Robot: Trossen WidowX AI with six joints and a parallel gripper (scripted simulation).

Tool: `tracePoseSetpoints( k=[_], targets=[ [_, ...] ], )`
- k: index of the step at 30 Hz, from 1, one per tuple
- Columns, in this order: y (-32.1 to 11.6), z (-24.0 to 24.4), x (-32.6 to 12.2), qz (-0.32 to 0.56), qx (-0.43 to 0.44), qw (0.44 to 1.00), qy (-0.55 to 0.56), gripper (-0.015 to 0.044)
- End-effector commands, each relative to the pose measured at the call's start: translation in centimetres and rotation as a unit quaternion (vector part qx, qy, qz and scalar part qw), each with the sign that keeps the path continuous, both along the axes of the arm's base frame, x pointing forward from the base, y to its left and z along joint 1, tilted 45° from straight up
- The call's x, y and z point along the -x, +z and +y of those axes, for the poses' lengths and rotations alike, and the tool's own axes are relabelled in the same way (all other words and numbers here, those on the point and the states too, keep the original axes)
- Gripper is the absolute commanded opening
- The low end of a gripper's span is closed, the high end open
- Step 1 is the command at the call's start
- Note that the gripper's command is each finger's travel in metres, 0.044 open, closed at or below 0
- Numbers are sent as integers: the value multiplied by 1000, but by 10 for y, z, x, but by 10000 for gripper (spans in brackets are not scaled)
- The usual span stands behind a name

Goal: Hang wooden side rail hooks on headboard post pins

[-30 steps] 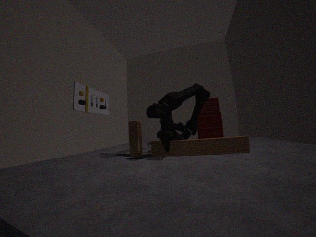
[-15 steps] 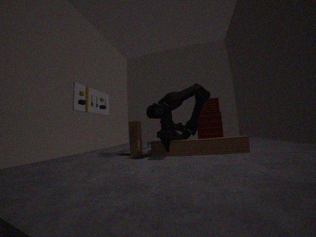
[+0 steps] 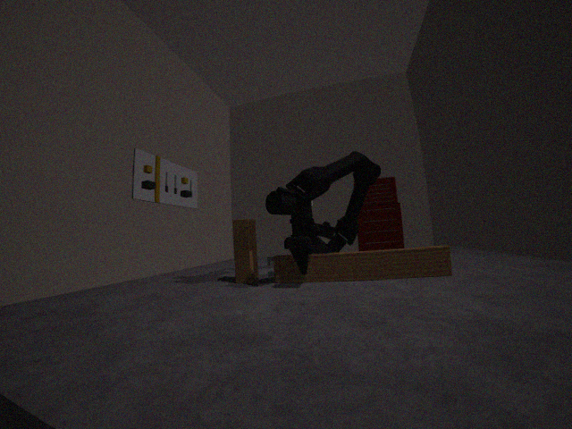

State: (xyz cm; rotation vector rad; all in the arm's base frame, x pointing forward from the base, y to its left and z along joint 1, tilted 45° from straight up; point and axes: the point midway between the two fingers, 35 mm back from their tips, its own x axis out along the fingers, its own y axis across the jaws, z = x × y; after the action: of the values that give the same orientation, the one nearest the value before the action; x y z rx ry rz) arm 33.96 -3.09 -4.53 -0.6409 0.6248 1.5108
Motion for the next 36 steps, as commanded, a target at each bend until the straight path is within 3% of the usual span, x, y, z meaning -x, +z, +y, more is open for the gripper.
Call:
tracePoseSetpoints(
  k=[1,36],
  targets=[
    [0,0,4,0,-1,1000,3,0],
    [3,-2,2,-1,-1,1000,3,0]
  ],
)
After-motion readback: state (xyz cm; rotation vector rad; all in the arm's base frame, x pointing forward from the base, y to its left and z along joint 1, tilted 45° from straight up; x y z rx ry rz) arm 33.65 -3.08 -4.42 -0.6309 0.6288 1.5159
